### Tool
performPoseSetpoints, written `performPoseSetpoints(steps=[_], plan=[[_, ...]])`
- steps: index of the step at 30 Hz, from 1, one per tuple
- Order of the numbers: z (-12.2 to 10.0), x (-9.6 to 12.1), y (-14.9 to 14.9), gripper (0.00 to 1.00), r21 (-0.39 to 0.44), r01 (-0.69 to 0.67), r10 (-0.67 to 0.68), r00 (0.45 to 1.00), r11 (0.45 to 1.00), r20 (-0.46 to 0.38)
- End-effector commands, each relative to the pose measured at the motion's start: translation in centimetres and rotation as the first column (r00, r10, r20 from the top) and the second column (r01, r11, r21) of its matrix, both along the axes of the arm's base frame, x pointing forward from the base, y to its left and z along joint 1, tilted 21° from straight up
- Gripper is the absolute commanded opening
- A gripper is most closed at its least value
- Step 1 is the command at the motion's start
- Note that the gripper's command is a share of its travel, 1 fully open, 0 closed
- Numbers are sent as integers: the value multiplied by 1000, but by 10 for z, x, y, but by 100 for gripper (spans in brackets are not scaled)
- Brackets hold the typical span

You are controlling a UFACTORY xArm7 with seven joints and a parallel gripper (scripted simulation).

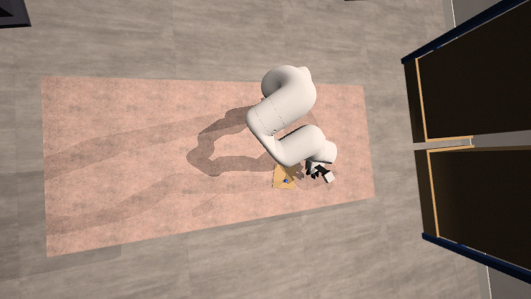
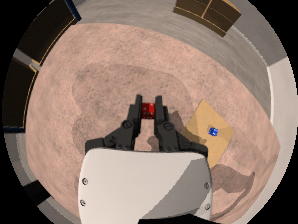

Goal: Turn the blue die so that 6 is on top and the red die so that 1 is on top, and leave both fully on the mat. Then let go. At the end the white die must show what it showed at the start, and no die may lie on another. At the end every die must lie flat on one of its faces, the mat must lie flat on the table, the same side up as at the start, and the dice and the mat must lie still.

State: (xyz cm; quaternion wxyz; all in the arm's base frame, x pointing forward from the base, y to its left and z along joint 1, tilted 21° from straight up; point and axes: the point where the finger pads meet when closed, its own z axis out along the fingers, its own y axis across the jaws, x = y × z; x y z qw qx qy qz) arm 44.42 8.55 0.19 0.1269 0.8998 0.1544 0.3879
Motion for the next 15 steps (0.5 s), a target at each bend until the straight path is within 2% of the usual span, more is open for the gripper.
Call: performPoseSetpoints(steps=[1,8,15], plan=[[-15,1,-5,11,1,-2,2,1000,1000,3],[-39,0,-14,11,1,-2,2,1000,1000,3],[-49,0,-18,11,1,-2,2,1000,1000,3]])
